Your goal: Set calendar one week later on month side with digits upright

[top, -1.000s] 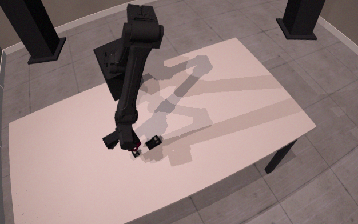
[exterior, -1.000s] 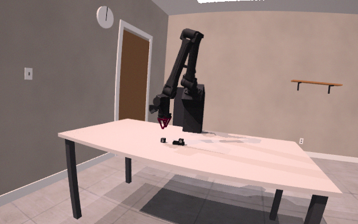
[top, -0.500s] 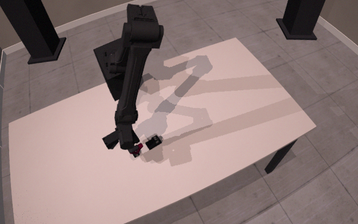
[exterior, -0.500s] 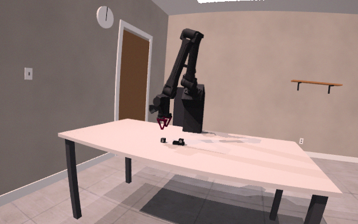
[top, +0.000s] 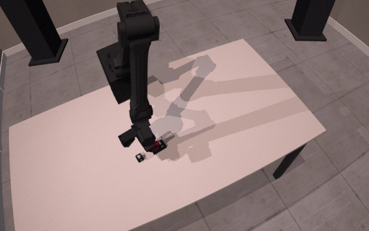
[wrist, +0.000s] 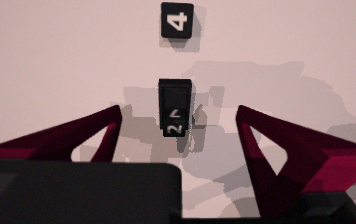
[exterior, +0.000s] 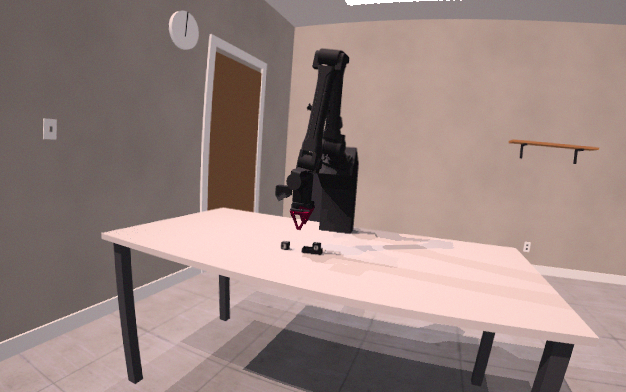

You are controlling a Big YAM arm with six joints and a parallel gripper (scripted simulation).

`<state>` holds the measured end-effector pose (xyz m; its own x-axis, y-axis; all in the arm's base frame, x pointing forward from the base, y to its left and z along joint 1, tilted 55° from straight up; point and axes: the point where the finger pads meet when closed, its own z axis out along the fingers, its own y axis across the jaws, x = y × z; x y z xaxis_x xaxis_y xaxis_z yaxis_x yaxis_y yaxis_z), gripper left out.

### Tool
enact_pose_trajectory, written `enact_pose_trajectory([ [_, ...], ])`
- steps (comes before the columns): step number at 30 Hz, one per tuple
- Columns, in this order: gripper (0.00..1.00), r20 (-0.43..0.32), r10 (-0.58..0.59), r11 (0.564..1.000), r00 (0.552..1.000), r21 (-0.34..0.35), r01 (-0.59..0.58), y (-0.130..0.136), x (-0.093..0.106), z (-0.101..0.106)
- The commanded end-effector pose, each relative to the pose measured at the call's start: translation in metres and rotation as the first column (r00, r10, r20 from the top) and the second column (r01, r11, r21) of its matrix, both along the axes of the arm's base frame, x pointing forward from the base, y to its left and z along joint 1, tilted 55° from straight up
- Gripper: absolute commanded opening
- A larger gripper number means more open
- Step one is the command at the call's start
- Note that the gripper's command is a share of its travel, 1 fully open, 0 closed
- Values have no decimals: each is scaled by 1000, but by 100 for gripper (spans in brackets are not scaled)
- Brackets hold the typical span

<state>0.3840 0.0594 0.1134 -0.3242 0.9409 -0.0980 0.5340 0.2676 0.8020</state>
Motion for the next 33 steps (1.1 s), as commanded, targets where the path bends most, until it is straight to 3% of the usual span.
enact_pose_trajectory([
  [1, 100, 31, 4, 998, 1000, 61, -6, 49, -19, 9],
  [5, 100, 35, 4, 998, 999, 65, -6, 61, -27, 9],
  [6, 44, 43, 4, 998, 999, 68, -7, 62, -24, 13],
  [33, 44, 23, -16, 998, 1000, 61, 15, 54, -22, 5],
])
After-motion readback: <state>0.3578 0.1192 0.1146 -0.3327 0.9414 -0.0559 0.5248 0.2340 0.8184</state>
